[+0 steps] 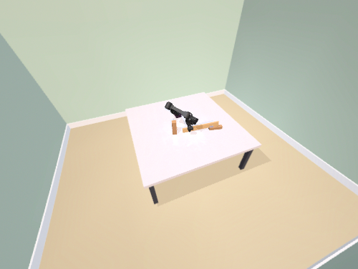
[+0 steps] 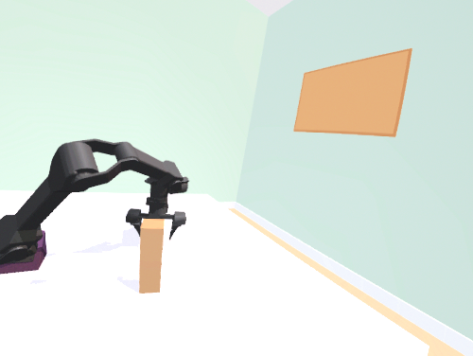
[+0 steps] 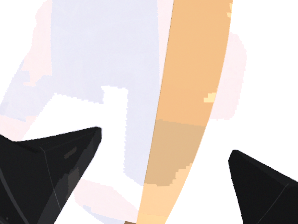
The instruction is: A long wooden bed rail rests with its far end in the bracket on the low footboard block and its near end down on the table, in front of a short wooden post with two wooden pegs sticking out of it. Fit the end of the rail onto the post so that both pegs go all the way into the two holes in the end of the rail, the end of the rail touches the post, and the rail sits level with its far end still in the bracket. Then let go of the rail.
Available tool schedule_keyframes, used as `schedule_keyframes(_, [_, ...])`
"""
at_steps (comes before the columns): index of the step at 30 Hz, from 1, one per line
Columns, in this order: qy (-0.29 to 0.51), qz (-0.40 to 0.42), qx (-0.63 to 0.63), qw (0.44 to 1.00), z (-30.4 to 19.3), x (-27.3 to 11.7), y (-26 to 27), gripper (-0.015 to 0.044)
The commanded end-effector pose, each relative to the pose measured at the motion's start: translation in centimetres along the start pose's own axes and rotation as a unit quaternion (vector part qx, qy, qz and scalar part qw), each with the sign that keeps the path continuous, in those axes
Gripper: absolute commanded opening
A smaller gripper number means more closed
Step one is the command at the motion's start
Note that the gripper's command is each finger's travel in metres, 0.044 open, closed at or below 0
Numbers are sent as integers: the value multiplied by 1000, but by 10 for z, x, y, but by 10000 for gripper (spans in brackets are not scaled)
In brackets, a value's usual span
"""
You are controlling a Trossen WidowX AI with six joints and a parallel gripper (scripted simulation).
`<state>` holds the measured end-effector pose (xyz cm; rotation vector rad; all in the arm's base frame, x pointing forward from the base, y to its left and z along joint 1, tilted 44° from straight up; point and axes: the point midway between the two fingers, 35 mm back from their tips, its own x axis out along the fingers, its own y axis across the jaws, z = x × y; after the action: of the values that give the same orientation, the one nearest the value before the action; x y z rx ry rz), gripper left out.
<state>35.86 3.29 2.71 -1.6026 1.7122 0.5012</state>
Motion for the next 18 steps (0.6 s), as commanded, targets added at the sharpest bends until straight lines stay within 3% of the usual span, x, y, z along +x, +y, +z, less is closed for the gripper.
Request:
schedule_keyframes(1, [3,1,-2,1000,-2,7,1,440])
schedule_keyframes(8, [4,1,-2,1000,-3,16,2,440])
schedule_keyframes(18, [4,1,-2,1000,-3,16,2,178])
